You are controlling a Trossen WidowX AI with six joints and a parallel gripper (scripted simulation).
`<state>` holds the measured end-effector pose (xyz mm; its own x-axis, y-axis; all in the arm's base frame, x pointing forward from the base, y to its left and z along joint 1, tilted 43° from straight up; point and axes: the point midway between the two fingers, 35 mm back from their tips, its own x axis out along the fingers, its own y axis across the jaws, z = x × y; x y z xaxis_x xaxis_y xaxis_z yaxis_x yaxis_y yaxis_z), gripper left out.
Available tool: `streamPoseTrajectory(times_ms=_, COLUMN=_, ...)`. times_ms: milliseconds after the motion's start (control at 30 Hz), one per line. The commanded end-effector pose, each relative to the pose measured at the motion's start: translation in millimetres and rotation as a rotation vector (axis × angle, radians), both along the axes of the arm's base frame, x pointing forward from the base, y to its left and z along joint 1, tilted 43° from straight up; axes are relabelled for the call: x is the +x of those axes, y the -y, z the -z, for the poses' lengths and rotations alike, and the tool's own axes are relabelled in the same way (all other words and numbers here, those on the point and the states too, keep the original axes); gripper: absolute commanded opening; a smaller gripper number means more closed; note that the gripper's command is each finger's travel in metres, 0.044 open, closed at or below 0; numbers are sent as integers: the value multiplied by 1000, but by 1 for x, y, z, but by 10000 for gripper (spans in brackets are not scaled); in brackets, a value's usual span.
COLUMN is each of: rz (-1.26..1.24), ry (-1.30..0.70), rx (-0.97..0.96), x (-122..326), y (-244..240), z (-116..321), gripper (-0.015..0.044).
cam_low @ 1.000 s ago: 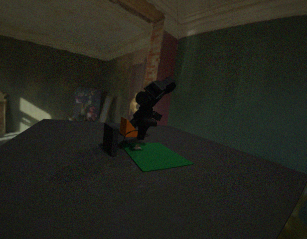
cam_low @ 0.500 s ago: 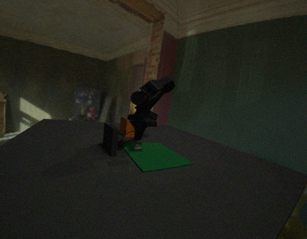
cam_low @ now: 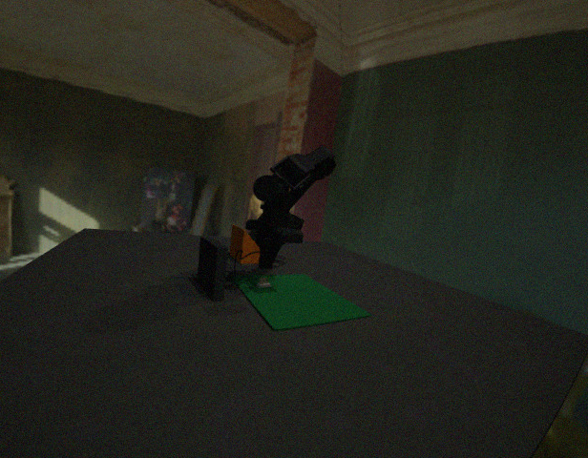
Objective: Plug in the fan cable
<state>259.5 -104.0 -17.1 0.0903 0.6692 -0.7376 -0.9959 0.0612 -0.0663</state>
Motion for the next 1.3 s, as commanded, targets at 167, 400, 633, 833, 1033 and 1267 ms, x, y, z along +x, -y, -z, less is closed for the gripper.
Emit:
streamPoseTrajectory(times_ms=167, rz=0, ry=-2, rx=-1, x=-1, y=-2, z=-2, gripper=0)
streamPoseTrajectory(times_ms=400, rz=4, ry=-5, rx=0, x=1, y=-17, z=14, gripper=0)
streamPoseTrajectory(times_ms=633, rz=4, ry=-5, rx=0, x=1, y=-17, z=14, gripper=0)
streamPoseTrajectory(times_ms=833, rz=4, ry=-5, rx=0, x=1, y=-17, z=14, gripper=0)
streamPoseTrajectory(times_ms=1033, rz=7, ry=-8, rx=1, x=3, y=-16, z=14, gripper=0)
streamPoseTrajectory(times_ms=1267, rz=7, ry=-8, rx=1, x=4, y=-16, z=14, gripper=0)
